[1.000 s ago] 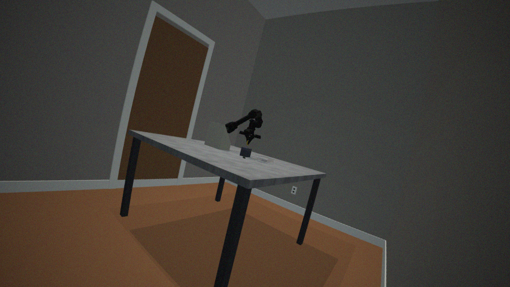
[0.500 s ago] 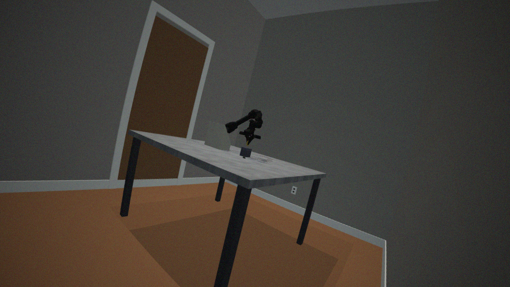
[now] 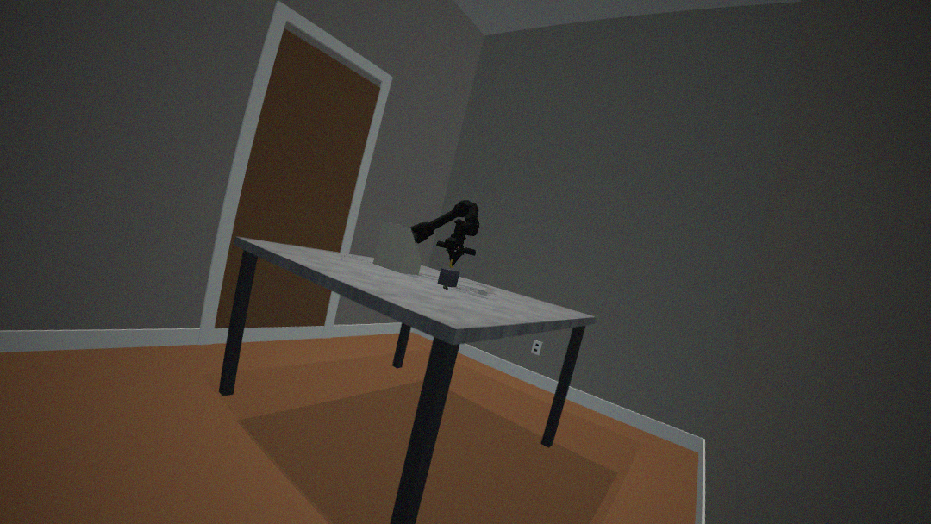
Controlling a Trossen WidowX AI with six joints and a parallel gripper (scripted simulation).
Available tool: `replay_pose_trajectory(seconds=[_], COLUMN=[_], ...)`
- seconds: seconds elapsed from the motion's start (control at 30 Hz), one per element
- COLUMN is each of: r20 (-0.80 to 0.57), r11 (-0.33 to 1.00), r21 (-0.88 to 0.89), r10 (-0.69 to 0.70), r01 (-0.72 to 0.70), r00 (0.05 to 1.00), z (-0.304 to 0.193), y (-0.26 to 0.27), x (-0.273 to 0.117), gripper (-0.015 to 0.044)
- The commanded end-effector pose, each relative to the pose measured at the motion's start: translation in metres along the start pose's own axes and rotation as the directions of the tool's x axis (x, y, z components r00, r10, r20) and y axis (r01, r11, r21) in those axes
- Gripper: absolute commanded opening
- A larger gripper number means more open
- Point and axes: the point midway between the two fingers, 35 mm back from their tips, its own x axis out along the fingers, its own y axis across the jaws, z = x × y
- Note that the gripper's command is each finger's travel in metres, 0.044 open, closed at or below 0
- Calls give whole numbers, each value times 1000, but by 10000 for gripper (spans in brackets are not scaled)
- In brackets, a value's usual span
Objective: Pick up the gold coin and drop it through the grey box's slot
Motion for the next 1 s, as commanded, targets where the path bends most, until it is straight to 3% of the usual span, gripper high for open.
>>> replay_pose_trajectory(seconds=[0.0,0.5,0.7,0.97], r20=[-4,-5,0,0], r11=[1000,1000,1000,1000], r21=[5,4,0,0], r10=[2,2,0,0], r01=[-2,-2,0,0], r00=[1000,1000,1000,1000], z=[0,-1,0,0], y=[0,0,0,0], x=[2,10,8,8], gripper=[0,0,157,161])
